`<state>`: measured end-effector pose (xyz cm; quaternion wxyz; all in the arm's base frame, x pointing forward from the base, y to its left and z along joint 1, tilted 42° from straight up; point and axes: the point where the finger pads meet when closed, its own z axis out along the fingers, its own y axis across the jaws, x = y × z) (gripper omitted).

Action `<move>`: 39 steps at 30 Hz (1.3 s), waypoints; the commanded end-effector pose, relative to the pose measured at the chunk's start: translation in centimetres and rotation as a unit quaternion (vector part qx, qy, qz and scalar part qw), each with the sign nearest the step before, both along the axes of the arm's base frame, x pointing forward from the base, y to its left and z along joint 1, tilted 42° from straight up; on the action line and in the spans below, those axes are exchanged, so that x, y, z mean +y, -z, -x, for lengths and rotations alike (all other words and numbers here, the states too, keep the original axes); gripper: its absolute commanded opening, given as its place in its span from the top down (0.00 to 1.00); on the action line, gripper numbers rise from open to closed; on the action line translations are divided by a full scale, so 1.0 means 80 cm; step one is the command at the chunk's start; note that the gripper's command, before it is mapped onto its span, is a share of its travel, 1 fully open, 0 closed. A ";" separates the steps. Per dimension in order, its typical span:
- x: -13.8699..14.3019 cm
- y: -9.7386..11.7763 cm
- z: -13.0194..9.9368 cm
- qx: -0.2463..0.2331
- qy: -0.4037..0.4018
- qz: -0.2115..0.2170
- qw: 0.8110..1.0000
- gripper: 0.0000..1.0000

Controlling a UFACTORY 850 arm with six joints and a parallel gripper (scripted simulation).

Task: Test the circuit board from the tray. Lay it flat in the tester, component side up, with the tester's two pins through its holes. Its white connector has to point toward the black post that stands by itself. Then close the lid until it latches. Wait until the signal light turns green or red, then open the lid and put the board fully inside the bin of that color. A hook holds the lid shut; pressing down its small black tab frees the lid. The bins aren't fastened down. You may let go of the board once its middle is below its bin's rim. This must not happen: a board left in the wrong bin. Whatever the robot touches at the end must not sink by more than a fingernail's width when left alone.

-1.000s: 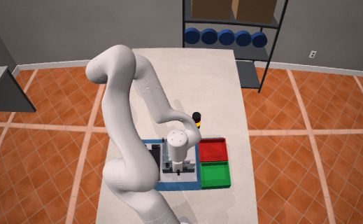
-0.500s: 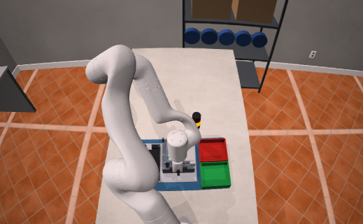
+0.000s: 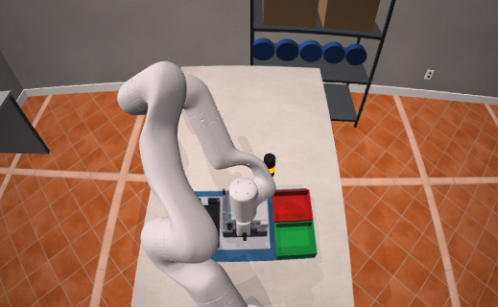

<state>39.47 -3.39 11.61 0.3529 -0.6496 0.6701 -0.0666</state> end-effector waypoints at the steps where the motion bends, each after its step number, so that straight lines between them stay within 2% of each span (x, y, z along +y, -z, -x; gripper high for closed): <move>1: 0.000 0.000 0.000 0.000 0.000 0.000 1.000 0.76; 9: -0.005 -0.009 0.007 0.000 0.000 0.000 1.000 0.76; 19: -0.026 -0.052 0.039 0.000 0.000 0.000 1.000 0.76; 21: -0.026 -0.052 0.039 0.000 0.000 0.000 1.000 0.76; 30: -0.042 -0.085 0.064 0.000 0.000 0.000 1.000 0.76; 39: -0.046 -0.093 0.070 0.000 0.000 0.000 1.000 0.76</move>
